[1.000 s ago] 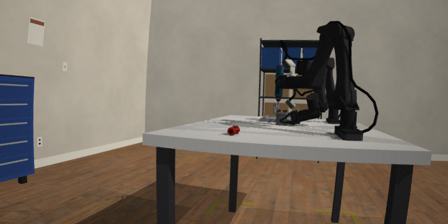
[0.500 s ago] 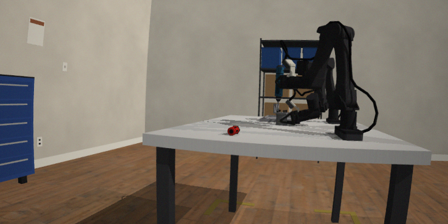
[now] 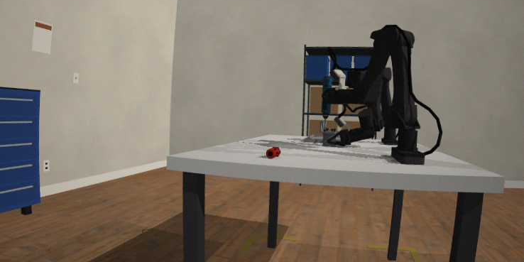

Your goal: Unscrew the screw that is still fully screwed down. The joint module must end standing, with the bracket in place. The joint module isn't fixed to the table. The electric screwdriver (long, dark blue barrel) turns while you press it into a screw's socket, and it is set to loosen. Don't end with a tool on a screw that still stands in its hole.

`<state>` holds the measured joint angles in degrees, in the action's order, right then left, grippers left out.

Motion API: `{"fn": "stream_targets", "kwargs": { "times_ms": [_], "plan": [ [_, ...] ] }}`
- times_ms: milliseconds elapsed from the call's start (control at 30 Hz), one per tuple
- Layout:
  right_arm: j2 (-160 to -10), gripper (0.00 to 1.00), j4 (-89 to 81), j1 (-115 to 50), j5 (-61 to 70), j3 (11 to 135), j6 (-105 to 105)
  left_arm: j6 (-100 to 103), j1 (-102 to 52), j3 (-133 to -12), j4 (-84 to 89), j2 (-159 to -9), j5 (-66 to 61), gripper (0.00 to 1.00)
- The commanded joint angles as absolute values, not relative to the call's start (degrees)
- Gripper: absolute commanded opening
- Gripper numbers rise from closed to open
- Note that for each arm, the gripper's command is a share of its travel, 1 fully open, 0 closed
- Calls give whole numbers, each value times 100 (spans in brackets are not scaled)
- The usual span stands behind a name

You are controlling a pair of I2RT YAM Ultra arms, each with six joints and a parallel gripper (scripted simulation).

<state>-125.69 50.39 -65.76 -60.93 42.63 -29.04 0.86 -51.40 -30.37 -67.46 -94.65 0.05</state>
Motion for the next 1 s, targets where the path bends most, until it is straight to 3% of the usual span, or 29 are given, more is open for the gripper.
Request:
{"fn": "stream_targets", "kwargs": {
  "times_ms": [0,967],
  "plan": [
    [-12524,59,5045,-6574,-6122,4276,-2910,98,-5082,-3015,-6978,-9423,-42,42],
    [-12524,59,5045,-6574,-6122,4276,-2910,98,-5081,-2988,-7021,-9463,-42,42]
  ]
}}
